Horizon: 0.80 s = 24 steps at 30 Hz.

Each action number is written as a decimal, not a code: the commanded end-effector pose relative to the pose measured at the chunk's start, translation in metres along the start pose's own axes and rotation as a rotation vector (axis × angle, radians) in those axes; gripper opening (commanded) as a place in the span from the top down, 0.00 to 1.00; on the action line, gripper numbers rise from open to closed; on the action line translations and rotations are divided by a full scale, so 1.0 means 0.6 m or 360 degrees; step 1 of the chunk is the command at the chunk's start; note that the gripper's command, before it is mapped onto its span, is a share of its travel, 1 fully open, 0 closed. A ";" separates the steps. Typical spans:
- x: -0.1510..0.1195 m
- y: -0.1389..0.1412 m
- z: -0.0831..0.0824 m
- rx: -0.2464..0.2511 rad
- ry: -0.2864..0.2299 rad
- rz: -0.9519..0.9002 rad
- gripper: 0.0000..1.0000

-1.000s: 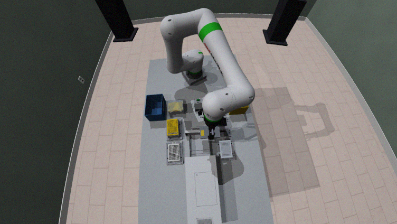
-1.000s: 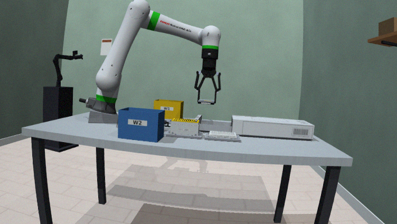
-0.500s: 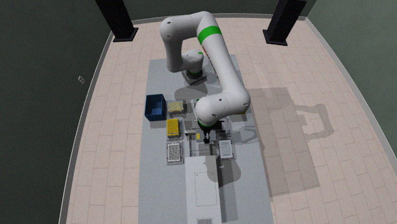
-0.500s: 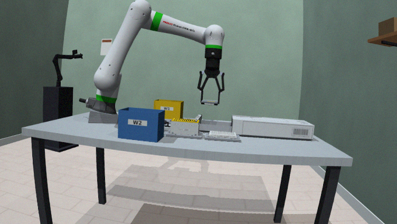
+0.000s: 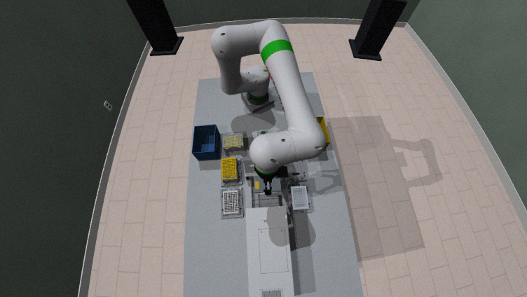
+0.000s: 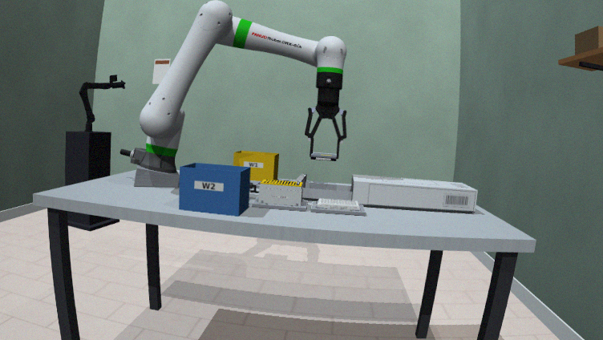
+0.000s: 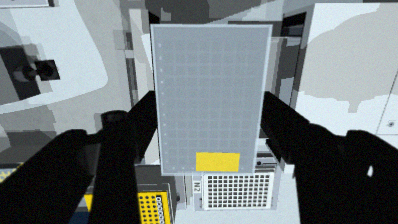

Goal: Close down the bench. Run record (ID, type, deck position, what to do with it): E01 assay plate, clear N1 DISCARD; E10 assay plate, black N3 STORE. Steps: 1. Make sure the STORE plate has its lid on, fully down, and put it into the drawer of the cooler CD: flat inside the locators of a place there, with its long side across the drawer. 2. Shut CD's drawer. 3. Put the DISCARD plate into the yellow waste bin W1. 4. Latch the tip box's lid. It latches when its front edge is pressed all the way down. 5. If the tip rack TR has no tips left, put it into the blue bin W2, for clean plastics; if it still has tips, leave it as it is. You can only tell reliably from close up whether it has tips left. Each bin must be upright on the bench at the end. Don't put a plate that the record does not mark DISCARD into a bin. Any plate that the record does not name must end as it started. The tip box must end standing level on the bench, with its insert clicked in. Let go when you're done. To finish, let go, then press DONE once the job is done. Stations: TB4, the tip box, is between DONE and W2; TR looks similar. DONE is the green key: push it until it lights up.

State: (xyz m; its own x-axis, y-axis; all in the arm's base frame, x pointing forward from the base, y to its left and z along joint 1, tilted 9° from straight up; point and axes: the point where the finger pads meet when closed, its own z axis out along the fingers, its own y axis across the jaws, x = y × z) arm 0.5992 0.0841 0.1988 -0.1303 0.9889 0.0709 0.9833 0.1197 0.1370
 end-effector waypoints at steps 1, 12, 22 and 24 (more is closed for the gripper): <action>-0.010 0.008 -0.002 -0.0003 0.0000 0.0000 0.90; -0.025 0.018 -0.002 -0.0003 0.0000 0.0000 0.90; -0.024 0.017 0.009 -0.0003 0.0000 0.0000 0.90; -0.024 0.017 0.014 -0.0003 0.0000 0.0000 0.90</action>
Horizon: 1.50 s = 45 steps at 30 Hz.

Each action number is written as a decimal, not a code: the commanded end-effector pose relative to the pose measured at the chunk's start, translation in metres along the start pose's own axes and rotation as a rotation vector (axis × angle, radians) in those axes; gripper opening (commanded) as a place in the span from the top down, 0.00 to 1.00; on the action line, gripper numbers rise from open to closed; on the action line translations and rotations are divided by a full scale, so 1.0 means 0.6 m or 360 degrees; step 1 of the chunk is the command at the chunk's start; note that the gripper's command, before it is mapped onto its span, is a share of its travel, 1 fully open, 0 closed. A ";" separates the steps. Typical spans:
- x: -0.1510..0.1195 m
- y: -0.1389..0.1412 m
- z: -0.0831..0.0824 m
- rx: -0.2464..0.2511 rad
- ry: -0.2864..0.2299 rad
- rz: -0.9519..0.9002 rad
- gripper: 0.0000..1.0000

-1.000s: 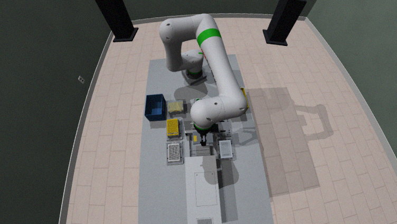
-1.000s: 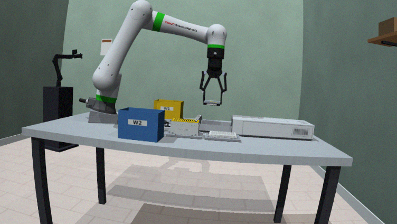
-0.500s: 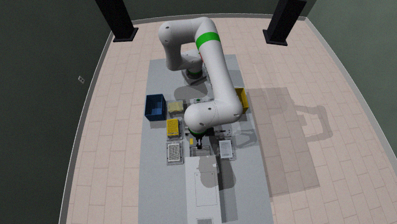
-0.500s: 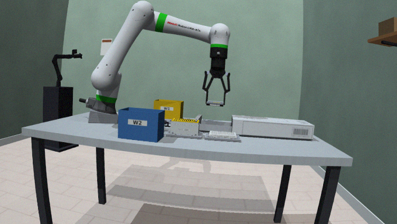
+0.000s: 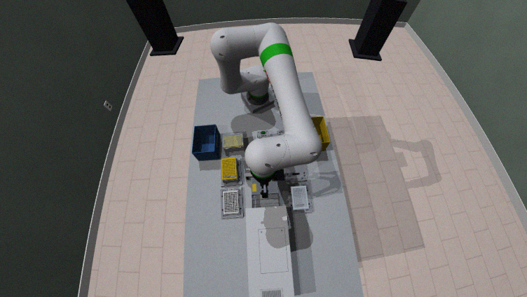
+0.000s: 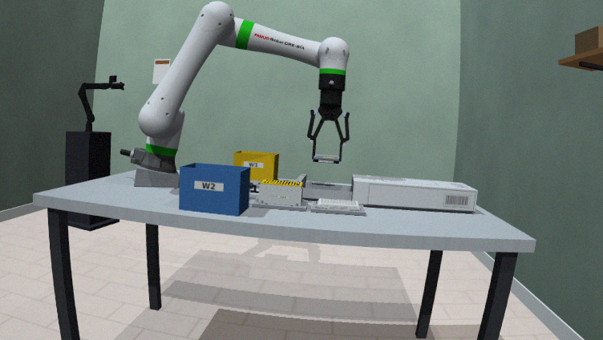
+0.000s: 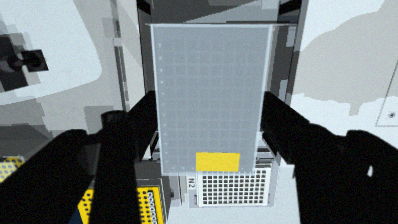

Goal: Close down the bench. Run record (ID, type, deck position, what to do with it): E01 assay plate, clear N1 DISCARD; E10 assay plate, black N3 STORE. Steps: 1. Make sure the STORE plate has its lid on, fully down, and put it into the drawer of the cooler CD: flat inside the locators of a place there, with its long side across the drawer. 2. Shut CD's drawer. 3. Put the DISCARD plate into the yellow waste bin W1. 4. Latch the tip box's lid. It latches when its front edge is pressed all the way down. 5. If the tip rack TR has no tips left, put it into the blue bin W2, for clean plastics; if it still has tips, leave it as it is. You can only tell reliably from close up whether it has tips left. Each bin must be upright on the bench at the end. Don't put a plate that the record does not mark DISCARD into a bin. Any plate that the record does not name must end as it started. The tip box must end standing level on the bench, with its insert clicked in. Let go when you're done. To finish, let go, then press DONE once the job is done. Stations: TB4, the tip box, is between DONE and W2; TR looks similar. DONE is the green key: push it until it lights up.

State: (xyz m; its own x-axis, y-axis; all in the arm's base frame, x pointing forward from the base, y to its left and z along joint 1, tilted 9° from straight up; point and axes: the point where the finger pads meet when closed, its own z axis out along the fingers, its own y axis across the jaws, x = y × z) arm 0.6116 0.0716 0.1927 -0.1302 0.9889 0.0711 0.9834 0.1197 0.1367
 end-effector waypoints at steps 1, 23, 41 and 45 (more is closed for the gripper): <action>0.000 0.001 0.005 -0.0003 -0.0001 0.0000 0.90; 0.001 0.000 0.049 -0.0003 -0.0001 0.0000 0.90; 0.001 0.000 0.083 -0.0003 -0.0001 0.0000 0.90; 0.001 0.000 0.089 -0.0003 -0.0001 0.0000 0.90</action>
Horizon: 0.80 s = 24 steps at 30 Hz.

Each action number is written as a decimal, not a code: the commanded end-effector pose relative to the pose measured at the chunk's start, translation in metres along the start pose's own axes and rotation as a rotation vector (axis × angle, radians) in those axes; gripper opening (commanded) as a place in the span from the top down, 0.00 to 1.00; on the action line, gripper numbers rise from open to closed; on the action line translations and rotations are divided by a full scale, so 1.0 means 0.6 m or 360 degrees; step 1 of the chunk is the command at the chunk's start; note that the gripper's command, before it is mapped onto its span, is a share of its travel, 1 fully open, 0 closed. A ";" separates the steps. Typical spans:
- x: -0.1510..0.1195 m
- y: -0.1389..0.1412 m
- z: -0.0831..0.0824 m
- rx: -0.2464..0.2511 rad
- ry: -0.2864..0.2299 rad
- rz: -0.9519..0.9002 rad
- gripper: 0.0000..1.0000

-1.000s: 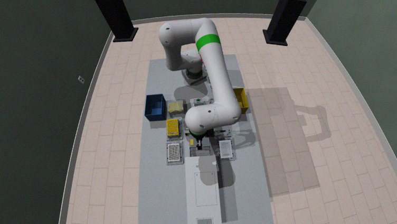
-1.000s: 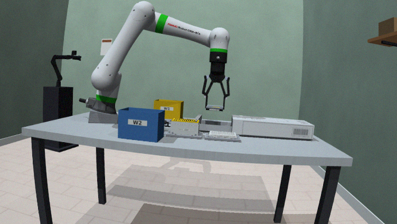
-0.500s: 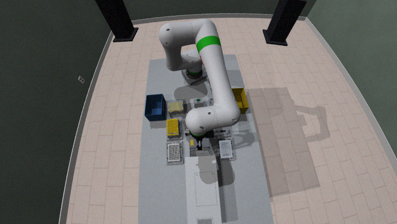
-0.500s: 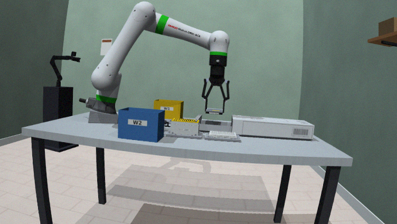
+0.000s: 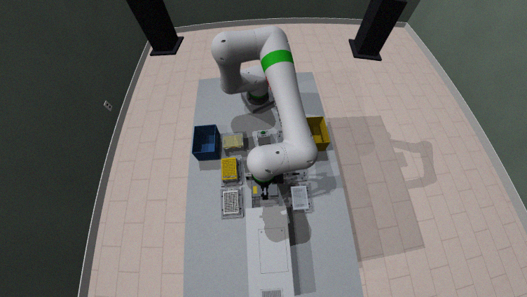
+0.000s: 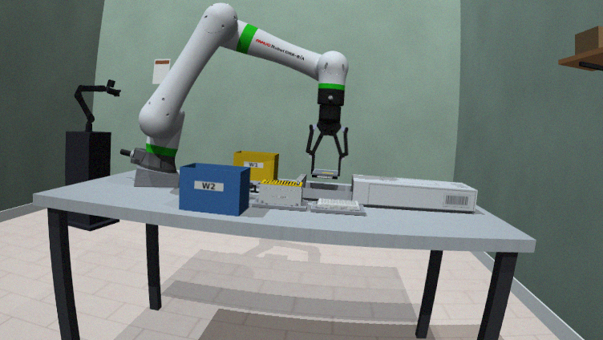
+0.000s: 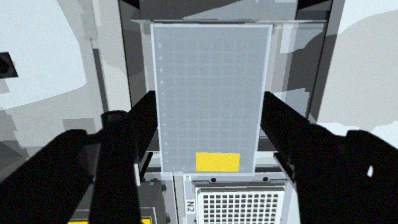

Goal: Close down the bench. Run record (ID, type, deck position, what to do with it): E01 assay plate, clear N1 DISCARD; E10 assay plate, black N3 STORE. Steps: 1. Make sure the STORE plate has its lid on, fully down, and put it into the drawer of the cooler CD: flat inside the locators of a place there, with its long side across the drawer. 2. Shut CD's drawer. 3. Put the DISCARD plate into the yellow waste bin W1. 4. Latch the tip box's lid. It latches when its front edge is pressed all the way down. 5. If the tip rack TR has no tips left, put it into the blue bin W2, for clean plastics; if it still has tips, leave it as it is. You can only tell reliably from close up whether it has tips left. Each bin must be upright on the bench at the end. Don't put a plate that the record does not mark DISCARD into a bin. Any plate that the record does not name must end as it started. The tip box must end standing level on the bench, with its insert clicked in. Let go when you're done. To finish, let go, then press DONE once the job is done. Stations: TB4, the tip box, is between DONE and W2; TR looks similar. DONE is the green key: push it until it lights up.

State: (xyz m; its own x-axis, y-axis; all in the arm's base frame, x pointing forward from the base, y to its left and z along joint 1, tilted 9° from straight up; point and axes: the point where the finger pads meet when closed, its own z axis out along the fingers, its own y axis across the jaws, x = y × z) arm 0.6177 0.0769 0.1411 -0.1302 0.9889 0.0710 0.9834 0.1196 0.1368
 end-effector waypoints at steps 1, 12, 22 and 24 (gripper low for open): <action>0.000 0.001 0.005 -0.0003 0.0000 0.0000 0.90; 0.000 0.001 0.029 -0.0003 0.0000 0.0000 0.90; 0.000 0.001 0.047 -0.0003 0.0000 0.0000 0.90; 0.000 0.001 0.051 -0.0003 0.0000 0.0000 0.90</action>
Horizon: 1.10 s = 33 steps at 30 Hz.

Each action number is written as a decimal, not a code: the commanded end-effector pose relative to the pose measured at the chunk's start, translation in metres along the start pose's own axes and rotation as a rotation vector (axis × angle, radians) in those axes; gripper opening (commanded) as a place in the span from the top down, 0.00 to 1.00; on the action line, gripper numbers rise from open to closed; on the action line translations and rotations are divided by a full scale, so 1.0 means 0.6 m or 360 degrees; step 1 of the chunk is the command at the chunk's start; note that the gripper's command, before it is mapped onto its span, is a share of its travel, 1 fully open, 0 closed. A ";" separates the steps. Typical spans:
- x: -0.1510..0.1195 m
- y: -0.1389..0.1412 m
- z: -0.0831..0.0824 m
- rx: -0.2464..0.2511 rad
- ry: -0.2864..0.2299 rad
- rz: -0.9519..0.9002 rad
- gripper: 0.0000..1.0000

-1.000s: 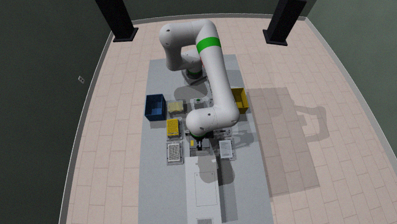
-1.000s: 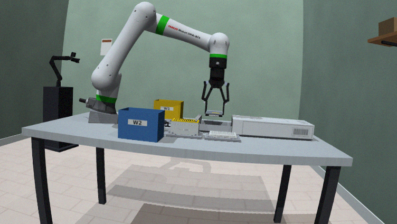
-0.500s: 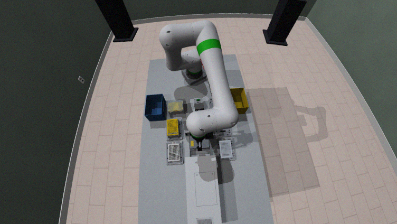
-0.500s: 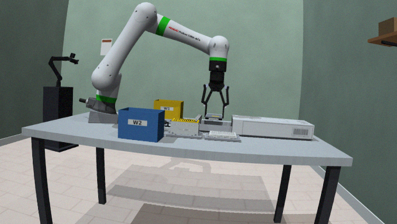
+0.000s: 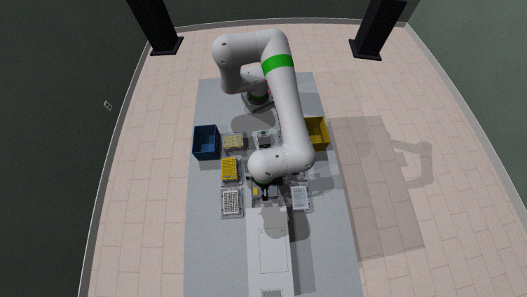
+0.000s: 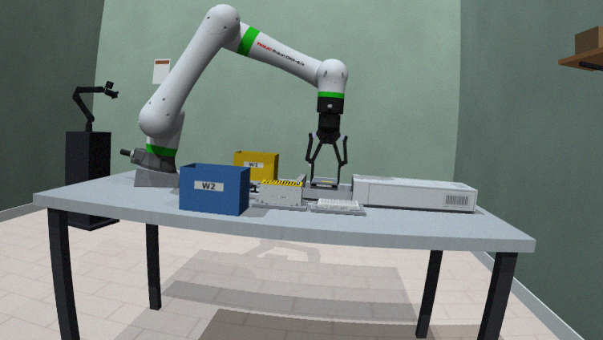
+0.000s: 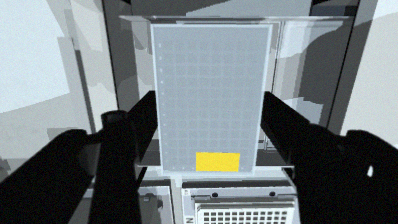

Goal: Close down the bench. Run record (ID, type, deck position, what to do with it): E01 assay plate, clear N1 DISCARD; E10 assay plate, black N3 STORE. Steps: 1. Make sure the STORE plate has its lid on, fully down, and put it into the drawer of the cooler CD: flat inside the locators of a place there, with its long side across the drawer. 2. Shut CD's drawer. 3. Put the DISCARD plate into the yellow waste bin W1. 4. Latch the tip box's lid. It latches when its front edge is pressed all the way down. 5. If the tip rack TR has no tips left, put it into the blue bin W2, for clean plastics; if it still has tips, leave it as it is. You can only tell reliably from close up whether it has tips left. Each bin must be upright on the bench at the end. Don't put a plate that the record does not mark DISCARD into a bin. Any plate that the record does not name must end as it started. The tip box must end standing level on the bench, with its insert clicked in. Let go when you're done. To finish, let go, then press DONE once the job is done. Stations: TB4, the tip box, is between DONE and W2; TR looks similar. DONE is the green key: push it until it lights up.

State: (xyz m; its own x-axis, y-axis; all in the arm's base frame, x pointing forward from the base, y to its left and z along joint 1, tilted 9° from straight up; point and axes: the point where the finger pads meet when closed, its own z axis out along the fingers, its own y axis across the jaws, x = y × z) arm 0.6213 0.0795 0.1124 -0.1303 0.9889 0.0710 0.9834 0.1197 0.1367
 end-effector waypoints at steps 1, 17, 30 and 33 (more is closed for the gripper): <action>0.000 0.001 0.005 -0.0003 0.0000 0.0000 0.90; 0.000 0.001 0.035 -0.0003 0.0000 0.0000 0.90; 0.000 0.001 0.035 -0.0003 0.0000 0.0000 0.90; 0.000 0.001 0.035 -0.0003 0.0000 0.0000 0.90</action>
State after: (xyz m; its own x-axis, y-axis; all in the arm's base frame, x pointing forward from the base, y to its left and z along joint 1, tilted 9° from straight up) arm 0.6241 0.0815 0.0903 -0.1303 0.9889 0.0710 0.9833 0.1197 0.1368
